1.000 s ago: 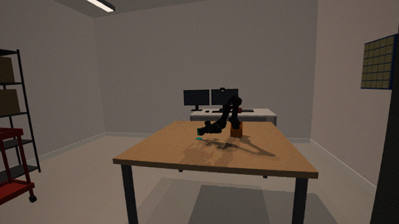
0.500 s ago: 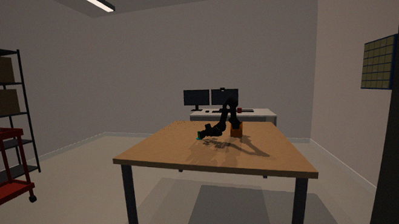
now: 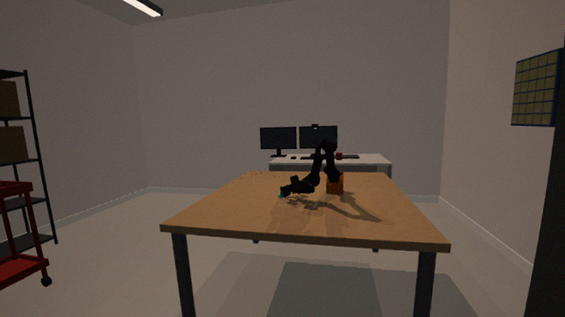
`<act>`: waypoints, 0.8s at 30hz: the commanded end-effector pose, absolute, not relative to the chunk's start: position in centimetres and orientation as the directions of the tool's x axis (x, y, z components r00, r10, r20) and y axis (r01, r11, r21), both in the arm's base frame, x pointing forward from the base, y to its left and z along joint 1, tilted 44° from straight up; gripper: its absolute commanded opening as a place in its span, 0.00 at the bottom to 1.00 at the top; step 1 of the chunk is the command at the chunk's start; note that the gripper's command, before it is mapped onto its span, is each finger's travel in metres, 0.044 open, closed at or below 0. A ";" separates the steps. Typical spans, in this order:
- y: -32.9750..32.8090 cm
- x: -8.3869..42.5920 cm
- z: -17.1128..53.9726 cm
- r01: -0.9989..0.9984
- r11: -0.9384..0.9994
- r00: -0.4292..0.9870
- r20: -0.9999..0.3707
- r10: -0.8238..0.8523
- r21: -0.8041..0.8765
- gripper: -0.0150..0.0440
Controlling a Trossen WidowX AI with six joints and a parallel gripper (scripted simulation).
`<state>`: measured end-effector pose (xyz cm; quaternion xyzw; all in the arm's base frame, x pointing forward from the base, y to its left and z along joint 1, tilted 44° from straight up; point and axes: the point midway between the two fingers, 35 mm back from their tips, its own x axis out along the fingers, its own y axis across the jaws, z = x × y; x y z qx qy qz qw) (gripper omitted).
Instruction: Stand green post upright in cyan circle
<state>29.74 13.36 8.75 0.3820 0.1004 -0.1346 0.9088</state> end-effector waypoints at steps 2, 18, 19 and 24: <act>13.3 29.7 8.7 0.324 0.668 0.943 -0.284 -0.173 0.670 0.74; 10.5 30.2 12.0 0.329 0.666 0.941 -0.287 -0.176 0.670 0.93; 10.2 30.2 12.3 0.329 0.666 0.941 -0.287 -0.177 0.670 0.93; 8.6 30.0 13.9 0.328 0.666 0.942 -0.285 -0.178 0.670 0.93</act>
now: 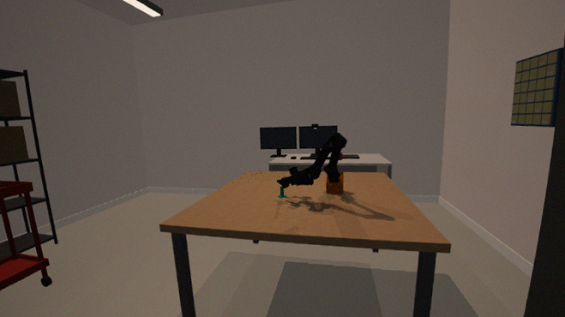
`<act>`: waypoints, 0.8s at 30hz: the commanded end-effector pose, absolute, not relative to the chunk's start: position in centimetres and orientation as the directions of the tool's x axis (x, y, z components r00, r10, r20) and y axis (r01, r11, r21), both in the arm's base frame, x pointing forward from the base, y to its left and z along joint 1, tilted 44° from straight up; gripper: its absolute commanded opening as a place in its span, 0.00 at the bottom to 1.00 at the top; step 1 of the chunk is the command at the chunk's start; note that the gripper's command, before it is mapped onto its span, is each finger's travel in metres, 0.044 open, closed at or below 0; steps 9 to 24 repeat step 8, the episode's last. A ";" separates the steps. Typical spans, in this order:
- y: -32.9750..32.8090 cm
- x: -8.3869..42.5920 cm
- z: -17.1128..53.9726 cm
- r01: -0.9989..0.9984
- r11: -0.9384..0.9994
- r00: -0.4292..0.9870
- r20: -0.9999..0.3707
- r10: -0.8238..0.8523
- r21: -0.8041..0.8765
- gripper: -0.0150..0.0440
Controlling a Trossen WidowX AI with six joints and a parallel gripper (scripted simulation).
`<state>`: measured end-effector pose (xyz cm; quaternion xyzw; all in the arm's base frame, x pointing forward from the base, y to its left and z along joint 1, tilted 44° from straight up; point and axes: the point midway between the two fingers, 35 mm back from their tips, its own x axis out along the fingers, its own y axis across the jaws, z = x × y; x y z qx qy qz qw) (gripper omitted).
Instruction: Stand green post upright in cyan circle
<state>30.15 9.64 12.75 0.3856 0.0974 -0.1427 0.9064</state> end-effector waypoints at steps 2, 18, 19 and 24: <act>7.9 29.8 14.5 0.328 0.667 0.942 -0.283 -0.179 0.669 0.93; 7.2 29.7 15.2 0.329 0.674 0.941 -0.288 -0.178 0.661 0.93; 7.2 29.7 15.2 0.329 0.674 0.941 -0.288 -0.178 0.661 0.93; 7.2 29.7 15.2 0.329 0.674 0.941 -0.288 -0.178 0.661 0.93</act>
